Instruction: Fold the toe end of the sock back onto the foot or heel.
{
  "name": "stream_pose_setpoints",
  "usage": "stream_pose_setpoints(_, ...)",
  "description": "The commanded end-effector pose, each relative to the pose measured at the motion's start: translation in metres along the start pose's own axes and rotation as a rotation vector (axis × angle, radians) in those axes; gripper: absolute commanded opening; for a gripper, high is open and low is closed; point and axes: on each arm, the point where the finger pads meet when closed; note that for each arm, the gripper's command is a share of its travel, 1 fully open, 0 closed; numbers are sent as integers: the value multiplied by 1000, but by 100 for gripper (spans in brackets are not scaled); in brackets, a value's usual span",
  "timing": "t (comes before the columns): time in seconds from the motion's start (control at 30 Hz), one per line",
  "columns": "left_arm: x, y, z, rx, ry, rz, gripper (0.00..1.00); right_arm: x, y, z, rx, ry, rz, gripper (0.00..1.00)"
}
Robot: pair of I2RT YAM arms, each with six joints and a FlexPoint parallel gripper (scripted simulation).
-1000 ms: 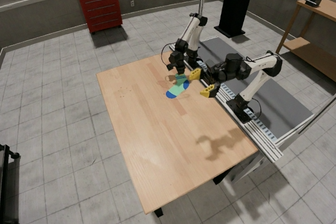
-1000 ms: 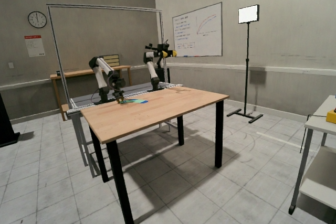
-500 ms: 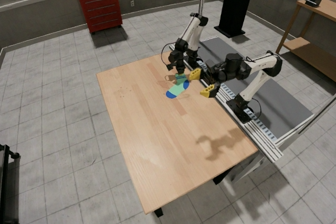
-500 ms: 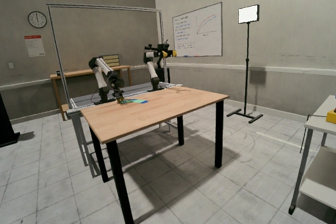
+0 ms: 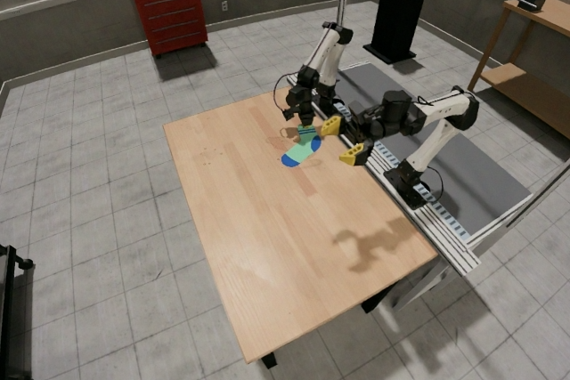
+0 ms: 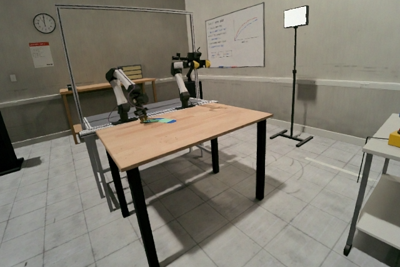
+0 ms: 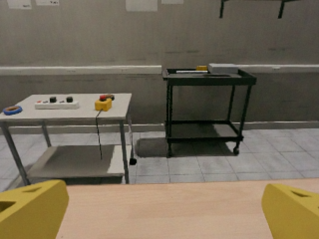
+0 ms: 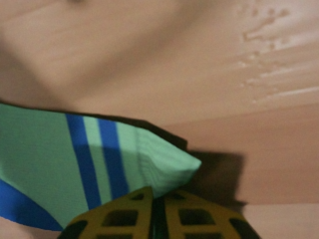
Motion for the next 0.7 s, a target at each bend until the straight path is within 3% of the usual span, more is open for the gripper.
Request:
stream_pose_setpoints(0.0,1,-2,-6,-16,-1,-2,100,-2,22,21,86,-7,4,5)
stream_pose_setpoints(0.2,1,-2,-6,-16,-1,-2,100,-3,5,26,110,2,25,5)
stream_pose_setpoints(0.23,1,-2,-6,-16,-1,-2,100,11,-11,13,51,-12,-24,5)
stream_pose_setpoints(0.47,1,-2,-6,-16,-1,-2,100,10,-33,5,49,-24,-21,5)
stream_pose_setpoints(0.67,1,-2,-6,-16,-1,-2,100,11,-31,0,41,-16,-18,5)
Point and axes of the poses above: on each arm, the point where the finger pads meet when closed, its own y axis out along the fingers, its own x axis across the jaws, z = x × y
